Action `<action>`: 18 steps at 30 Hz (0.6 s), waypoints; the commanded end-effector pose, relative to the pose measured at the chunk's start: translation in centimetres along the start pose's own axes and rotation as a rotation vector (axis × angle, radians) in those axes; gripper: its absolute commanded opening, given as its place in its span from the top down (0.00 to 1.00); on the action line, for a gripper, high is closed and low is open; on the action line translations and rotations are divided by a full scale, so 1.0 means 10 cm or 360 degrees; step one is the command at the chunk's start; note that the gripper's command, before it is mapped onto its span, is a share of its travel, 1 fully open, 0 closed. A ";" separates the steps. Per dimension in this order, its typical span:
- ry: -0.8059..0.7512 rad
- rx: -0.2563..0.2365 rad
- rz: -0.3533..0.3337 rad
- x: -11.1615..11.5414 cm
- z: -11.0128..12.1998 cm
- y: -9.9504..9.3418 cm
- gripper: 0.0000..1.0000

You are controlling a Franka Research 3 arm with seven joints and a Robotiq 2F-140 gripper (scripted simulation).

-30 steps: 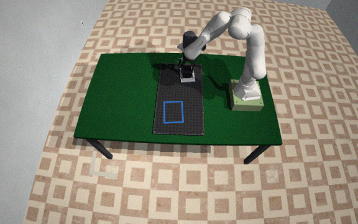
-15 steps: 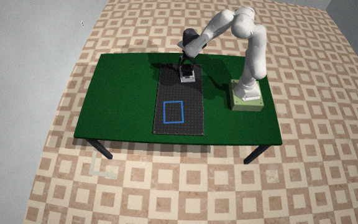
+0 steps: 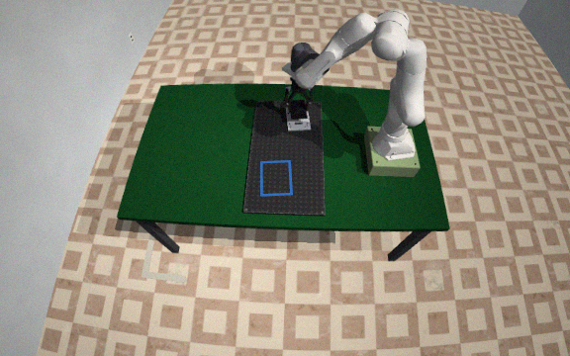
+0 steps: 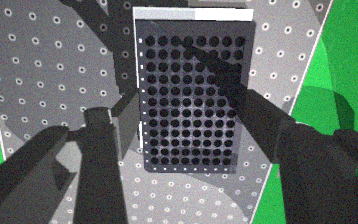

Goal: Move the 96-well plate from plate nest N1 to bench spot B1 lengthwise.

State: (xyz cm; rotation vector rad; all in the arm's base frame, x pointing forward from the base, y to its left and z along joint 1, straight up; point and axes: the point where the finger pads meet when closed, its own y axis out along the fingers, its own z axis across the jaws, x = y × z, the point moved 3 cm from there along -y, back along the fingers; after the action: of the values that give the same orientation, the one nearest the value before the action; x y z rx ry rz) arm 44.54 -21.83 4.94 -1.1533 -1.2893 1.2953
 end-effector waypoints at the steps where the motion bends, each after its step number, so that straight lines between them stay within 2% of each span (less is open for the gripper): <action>1: 0.0013 0.0005 -0.0002 0.01 0.01 -0.01 0.40; 16: 0.0013 0.0005 -0.0002 0.01 0.01 -0.01 0.40; 18: 0.0069 0.0006 -0.0002 0.07 -0.02 -0.01 0.40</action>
State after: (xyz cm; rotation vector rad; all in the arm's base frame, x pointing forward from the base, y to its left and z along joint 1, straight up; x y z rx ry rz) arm 44.46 -21.68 4.93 -1.1554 -1.2791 1.2886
